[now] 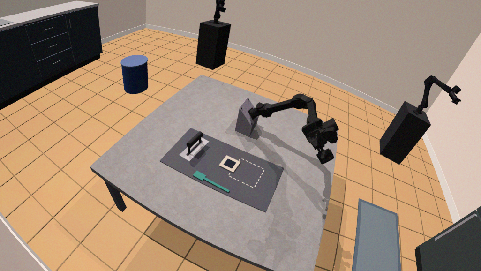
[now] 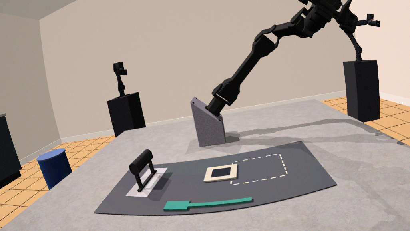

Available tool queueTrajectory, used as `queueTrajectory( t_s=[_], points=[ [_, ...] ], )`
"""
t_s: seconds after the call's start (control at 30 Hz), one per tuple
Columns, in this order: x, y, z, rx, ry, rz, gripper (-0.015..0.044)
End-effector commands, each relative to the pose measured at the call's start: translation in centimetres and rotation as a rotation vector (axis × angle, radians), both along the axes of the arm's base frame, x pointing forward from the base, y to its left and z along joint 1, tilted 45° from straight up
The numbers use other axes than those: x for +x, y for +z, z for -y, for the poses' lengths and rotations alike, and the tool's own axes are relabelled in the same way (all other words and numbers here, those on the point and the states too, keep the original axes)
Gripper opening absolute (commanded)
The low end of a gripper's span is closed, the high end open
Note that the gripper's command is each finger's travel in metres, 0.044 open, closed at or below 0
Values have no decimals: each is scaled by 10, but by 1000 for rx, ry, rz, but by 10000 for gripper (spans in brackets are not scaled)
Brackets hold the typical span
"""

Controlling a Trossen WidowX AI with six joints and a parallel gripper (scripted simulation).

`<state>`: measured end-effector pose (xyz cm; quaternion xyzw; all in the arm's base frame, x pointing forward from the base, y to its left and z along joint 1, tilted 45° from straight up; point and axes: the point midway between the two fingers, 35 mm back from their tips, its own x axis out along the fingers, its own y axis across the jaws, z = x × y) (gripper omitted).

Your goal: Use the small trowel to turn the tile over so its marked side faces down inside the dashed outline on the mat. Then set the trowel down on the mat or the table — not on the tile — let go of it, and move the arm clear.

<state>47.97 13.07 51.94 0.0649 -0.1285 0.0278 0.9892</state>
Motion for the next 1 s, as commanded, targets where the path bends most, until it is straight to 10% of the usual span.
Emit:
queueTrajectory(
  t_s=[0.0,0.97],
  points=[
    [25,-35,8,-82,-12,-89,270],
    [106,-351,129,-465,82,-932,270]
  ],
)
